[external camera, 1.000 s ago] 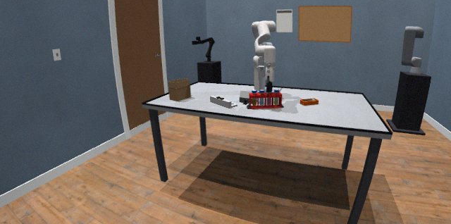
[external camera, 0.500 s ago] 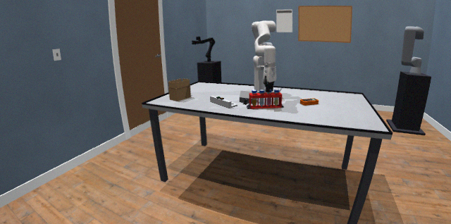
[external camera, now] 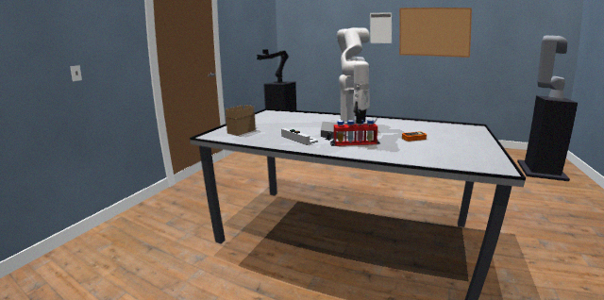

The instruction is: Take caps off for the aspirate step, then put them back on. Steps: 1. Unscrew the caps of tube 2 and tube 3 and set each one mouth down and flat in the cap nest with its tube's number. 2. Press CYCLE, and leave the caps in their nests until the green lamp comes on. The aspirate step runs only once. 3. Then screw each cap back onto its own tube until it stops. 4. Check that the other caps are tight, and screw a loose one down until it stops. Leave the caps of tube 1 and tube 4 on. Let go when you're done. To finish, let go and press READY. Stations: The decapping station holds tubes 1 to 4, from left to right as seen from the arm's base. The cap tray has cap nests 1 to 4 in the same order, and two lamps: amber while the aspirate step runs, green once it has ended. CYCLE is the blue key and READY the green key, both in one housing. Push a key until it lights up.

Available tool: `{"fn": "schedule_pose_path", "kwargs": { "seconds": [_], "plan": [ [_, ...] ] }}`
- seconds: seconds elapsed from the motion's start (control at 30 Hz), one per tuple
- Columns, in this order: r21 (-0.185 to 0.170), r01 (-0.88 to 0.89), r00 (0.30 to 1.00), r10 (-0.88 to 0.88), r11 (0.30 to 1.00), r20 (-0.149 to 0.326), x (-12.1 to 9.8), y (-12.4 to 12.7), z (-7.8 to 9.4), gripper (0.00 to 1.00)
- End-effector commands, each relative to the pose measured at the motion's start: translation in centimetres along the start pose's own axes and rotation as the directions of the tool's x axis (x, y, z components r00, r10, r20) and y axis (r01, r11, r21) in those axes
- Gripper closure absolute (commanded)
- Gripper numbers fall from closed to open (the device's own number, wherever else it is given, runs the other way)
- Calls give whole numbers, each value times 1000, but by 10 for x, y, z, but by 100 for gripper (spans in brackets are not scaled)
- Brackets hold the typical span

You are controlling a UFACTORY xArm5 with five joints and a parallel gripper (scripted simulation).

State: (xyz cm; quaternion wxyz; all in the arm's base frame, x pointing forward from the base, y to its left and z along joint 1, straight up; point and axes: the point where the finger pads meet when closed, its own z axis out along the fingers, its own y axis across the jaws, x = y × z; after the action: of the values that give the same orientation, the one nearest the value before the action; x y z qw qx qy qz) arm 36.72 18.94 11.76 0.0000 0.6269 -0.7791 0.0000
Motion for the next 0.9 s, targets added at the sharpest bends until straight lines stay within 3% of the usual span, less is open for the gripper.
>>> {"fn": "schedule_pose_path", "kwargs": {
  "seconds": [0.0,0.23,0.3,0.53,0.8,0.87],
  "plan": [
    [4,217,976,-217,976,2,-1,-1,-1,100],
    [4,539,842,-539,842,1,-1,-1,-2,100],
    [4,539,842,-539,842,1,-1,-1,-2,100],
    [4,795,607,-795,607,-1,-1,-1,-2,100],
    [3,968,249,-968,249,-2,-1,-1,-2,100],
    [3,968,249,-968,249,-2,-1,-1,-2,100]
  ]
}}
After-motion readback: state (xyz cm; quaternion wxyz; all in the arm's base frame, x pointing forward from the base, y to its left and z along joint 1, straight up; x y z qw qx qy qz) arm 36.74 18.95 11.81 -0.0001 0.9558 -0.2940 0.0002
